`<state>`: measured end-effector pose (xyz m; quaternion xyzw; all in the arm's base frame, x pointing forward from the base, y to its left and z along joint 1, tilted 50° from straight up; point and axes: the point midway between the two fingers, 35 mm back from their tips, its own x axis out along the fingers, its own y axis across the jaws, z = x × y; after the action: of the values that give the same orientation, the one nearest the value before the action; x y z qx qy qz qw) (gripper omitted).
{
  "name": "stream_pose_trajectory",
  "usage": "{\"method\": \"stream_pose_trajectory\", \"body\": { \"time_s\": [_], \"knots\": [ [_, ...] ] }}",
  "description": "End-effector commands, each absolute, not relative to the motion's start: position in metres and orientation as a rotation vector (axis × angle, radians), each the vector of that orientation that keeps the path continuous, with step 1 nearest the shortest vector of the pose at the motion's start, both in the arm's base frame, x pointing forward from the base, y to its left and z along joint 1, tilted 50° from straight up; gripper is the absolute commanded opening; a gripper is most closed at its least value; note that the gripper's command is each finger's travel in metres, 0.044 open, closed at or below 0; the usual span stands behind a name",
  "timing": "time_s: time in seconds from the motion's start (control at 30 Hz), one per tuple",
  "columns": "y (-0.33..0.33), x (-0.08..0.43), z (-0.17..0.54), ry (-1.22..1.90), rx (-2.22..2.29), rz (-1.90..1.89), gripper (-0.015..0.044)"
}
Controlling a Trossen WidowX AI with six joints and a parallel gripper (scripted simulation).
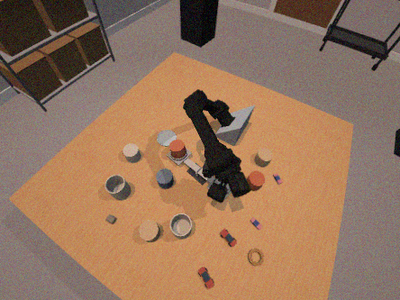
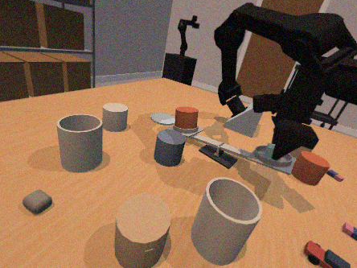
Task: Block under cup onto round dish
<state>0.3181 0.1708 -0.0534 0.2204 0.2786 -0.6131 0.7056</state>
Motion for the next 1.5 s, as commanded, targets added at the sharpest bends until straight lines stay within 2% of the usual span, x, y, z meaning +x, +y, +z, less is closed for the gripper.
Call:
{"method": "stream_pose_trajectory", "body": {
  "time_s": [0.0, 0.1, 0.37, 0.5, 1.03, 1.2, 1.47],
  "knots": [
    [0.168, 0.318, -0.055, 0.619, 0.483, -1.359, 0.0234],
    [0.168, 0.318, -0.055, 0.619, 0.483, -1.359, 0.0155],
    [0.168, 0.318, -0.055, 0.619, 0.483, -1.359, 0.0102],
    [0.174, 0.318, -0.050, 0.623, 0.485, -1.351, 0.0000],
    [0.237, 0.306, 0.008, 0.664, 0.503, -1.268, 0.0000],
    [0.234, 0.308, 0.011, 0.667, 0.504, -1.268, 0.0000],
    [0.191, 0.328, 0.053, 0.686, 0.508, -1.264, 0.0000]
  ]
}}
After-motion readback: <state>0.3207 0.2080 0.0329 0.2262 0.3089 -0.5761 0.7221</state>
